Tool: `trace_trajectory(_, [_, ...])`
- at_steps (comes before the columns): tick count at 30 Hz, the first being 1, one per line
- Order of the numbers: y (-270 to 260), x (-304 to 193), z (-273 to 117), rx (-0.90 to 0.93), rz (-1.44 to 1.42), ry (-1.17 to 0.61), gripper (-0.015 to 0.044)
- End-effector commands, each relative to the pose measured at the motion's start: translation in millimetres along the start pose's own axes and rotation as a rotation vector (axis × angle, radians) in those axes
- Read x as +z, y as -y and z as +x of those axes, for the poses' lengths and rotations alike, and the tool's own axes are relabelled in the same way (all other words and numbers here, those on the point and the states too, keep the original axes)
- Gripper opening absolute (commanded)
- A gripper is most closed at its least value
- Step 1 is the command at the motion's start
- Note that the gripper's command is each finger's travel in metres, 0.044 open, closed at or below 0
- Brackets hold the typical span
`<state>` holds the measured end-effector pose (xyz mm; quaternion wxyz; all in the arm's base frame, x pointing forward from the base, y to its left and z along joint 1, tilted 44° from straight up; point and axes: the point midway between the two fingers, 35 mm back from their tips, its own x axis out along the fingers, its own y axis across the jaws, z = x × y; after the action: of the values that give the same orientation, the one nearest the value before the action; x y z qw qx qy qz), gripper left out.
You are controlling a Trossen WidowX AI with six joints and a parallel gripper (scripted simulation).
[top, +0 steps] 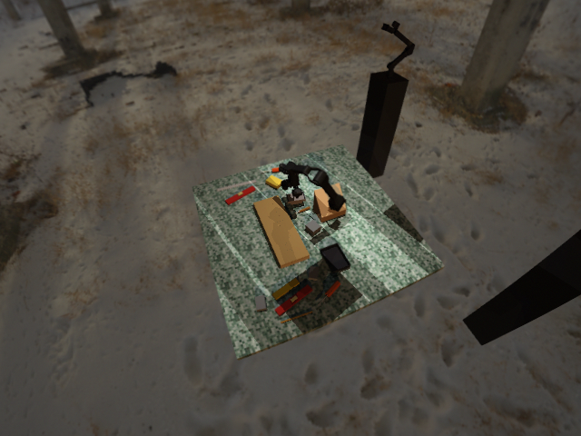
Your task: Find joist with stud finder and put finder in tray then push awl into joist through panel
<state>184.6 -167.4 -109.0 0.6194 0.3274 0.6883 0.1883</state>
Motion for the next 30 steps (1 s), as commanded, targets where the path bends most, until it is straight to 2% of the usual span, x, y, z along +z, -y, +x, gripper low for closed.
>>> trace_trajectory(1, [-1, -2, 10, 0.011, 0.005, -0.008, 0.0440])
trace_trajectory(27, [-3, 0, 47, 0.013, 0.004, -0.008, 0.0440])
trace_trajectory(30, [-3, 0, 47, 0.013, 0.004, -0.008, 0.0361])
